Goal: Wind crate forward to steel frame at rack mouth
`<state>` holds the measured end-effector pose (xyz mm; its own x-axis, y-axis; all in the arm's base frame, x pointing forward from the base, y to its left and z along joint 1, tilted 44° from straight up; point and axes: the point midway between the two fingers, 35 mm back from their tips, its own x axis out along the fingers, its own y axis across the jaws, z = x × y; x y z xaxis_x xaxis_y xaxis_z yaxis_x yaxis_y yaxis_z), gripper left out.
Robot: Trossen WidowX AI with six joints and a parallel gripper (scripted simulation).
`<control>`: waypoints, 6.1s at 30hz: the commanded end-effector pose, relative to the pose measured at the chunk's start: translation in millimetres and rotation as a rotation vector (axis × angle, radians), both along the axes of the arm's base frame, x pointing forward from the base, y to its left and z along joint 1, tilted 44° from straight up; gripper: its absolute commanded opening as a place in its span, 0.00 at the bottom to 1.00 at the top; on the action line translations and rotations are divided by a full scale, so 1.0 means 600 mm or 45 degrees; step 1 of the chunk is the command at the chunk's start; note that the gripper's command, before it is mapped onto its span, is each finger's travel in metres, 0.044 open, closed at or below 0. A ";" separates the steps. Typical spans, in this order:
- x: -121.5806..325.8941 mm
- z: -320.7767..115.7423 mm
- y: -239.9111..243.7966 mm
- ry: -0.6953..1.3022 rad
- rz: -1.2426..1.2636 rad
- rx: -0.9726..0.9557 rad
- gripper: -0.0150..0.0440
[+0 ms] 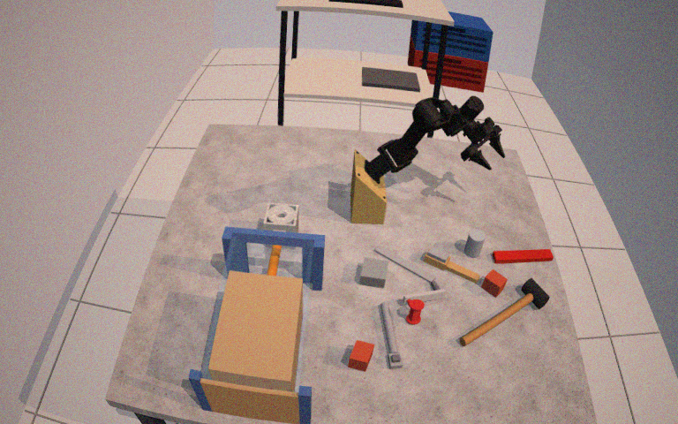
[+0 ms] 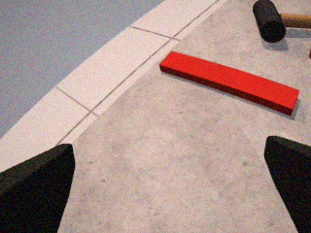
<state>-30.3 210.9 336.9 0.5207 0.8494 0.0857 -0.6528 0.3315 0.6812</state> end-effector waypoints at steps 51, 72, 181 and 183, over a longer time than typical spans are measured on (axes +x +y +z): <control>0.573 -0.158 0.154 -1.394 0.261 -1.909 1.00; 0.695 -0.431 -0.111 -1.063 1.149 -1.361 1.00; 0.707 -0.300 -0.213 -1.069 1.154 -1.365 0.25; 0.707 -0.300 -0.213 -1.069 1.154 -1.365 0.25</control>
<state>395.0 99.8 135.7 -0.0616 0.6851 -0.7258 -0.9362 -0.2918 -0.1959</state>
